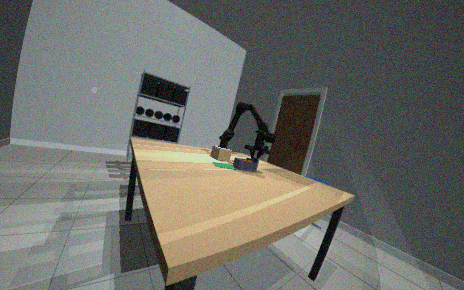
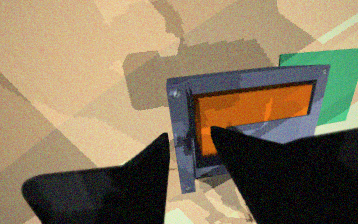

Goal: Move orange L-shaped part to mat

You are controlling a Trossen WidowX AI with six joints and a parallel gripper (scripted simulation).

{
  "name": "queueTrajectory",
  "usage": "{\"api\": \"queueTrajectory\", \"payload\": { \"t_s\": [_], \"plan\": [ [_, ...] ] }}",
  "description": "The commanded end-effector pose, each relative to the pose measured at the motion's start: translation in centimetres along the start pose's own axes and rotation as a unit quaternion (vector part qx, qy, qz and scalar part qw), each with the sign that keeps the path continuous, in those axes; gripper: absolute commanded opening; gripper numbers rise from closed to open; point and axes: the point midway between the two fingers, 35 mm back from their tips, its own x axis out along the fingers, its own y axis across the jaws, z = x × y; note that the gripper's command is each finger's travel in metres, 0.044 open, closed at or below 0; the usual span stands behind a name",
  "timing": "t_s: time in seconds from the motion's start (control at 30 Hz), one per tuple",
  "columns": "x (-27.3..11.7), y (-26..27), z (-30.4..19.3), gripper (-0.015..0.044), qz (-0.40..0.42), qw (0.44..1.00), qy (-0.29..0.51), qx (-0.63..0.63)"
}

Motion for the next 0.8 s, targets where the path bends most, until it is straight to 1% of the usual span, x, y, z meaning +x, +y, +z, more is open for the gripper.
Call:
{"api": "queueTrajectory", "payload": {
  "t_s": [0.0,0.77],
  "plan": [
    [0.2,0.2,0.2,0.018,0.008,1.0,-0.007,0.002],
    [3.7,0.3,0.3,0.018,0.008,1.0,-0.007,0.002]
  ]
}}
